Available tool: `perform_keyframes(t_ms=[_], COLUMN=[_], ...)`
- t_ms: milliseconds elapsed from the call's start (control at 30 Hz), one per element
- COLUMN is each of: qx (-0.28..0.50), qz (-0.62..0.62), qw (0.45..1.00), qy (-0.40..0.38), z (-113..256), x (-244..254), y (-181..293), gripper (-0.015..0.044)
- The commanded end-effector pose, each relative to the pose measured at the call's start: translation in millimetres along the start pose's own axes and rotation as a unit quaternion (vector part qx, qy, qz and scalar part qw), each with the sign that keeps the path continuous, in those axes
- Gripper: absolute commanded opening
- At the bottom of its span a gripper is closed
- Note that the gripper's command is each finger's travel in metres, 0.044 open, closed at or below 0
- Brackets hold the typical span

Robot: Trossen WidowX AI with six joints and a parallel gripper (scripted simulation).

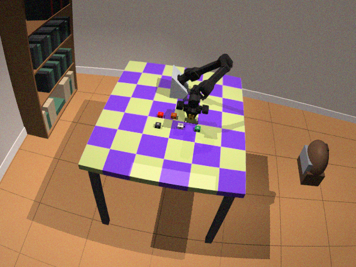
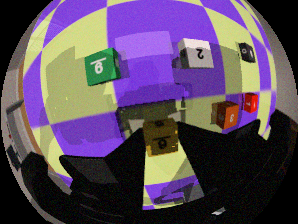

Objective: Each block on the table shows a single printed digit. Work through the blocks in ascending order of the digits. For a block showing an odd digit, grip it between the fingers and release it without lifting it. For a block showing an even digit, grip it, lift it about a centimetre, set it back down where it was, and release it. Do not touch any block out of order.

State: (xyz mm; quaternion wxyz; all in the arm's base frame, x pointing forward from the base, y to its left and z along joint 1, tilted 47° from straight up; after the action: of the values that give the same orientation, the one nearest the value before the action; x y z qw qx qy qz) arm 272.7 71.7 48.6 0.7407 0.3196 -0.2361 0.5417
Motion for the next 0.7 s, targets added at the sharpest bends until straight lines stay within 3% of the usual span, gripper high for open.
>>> perform_keyframes(t_ms=[0, 667], qx=[0.000, 0.000], qz=[0.001, 0.001], qw=[1.000, 1.000], qy=[0.000, 0.000], z=[1.6, -12.7], x=[0.4, 0.5], y=[-0.2, -0.2], gripper=[0.0120, 0.0120])
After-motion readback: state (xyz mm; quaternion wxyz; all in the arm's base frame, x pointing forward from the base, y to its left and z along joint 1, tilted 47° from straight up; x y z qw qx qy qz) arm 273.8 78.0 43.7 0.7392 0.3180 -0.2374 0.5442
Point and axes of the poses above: the point midway between the two fingers, 35 mm back from their tips, its own z axis back along the fingers, its own x axis across the jaws, y = z × x, the point moved 3 cm from there along z, back along the fingers, and after that the axes turned 13 degrees about -z, right-handed, at the moved point
